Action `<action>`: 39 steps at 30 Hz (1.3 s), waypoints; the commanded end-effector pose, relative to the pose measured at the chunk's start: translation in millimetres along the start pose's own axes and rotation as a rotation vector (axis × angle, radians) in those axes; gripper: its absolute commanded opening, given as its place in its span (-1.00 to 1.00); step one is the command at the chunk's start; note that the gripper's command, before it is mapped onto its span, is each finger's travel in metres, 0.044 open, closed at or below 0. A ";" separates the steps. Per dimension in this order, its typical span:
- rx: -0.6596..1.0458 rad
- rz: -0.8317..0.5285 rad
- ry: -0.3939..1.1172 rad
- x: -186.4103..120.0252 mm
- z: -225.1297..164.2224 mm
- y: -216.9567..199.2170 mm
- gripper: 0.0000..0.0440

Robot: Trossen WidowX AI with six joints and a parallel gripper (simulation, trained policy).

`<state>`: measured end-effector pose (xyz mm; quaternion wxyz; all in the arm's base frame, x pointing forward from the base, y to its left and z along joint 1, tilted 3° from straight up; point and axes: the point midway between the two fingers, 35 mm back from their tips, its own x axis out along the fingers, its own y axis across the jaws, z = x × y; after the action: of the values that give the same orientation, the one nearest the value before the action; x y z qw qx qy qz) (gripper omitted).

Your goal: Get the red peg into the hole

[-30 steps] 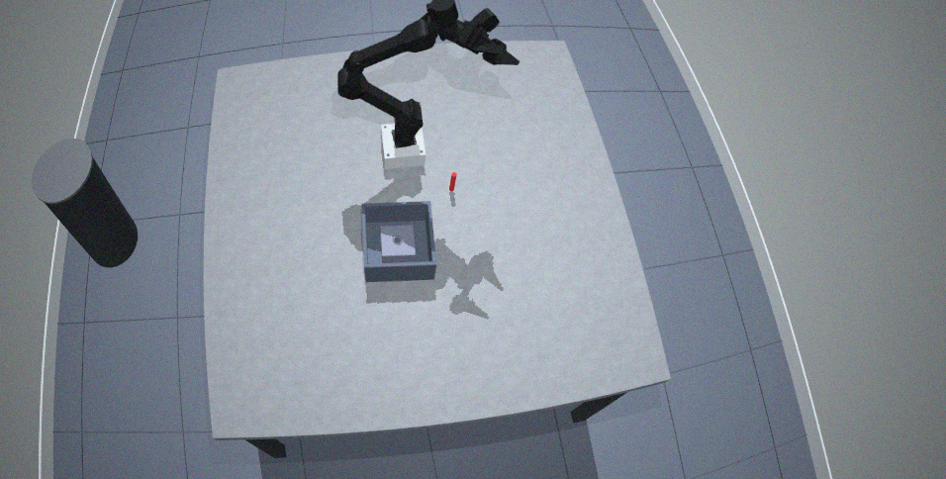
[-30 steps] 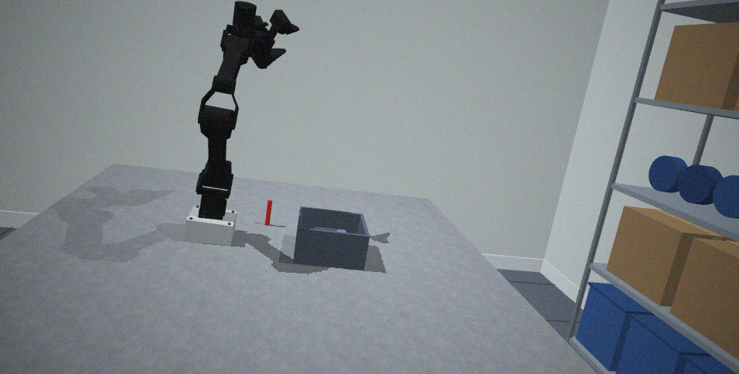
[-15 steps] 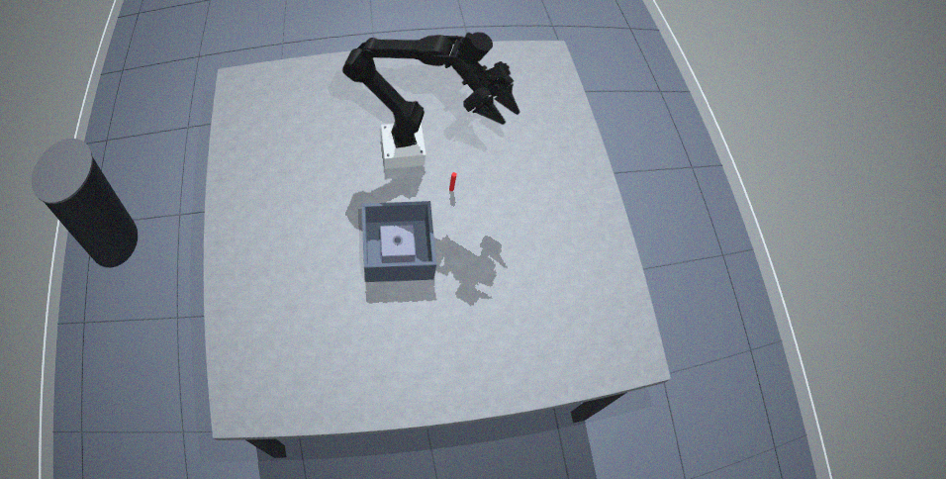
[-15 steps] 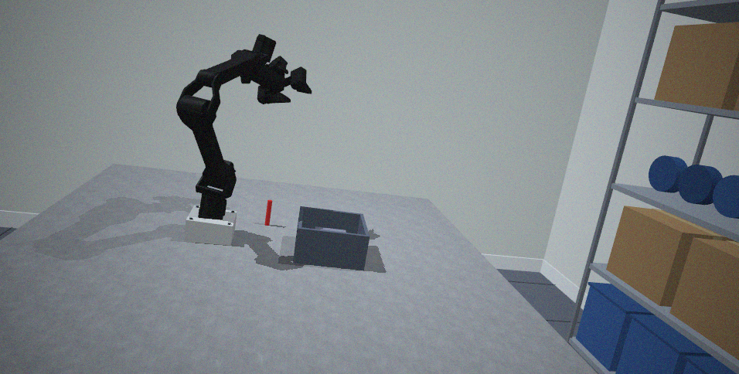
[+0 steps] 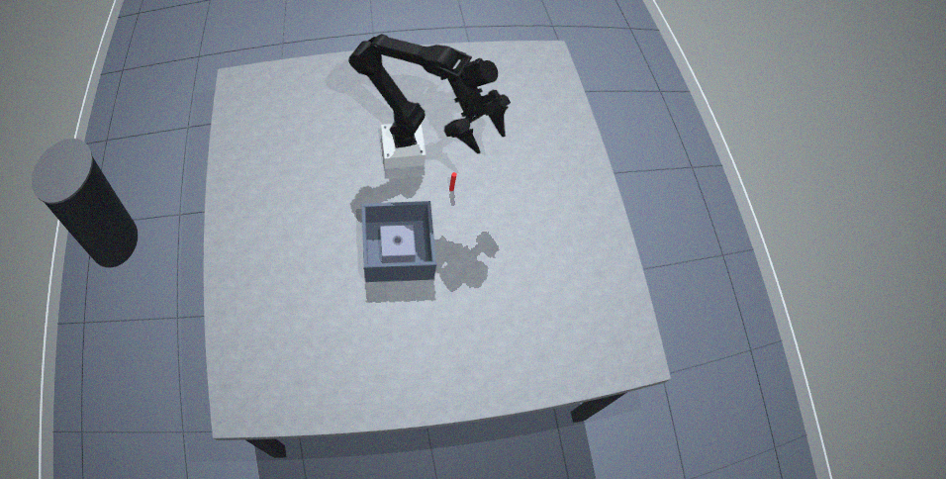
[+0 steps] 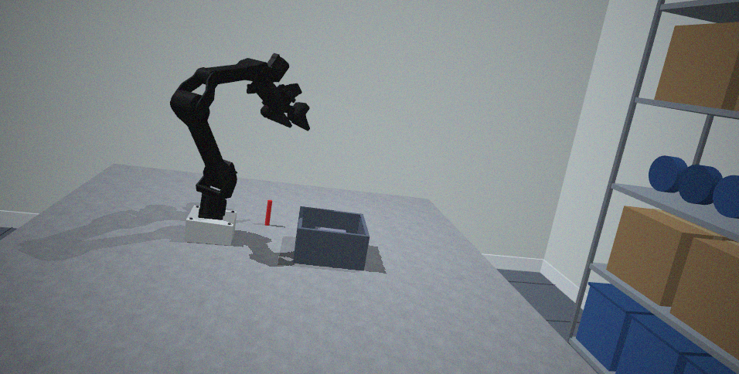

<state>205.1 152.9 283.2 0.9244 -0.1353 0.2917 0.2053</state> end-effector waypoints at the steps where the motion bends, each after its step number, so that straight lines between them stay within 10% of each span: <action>1: 0.113 -0.013 0.107 11.2 -22.4 -3.7 1.00; 39: 0.975 -0.487 0.873 54.2 -176.5 -5.2 1.00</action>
<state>164.6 98.8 125.1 0.7196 0.1556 0.6451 -0.2046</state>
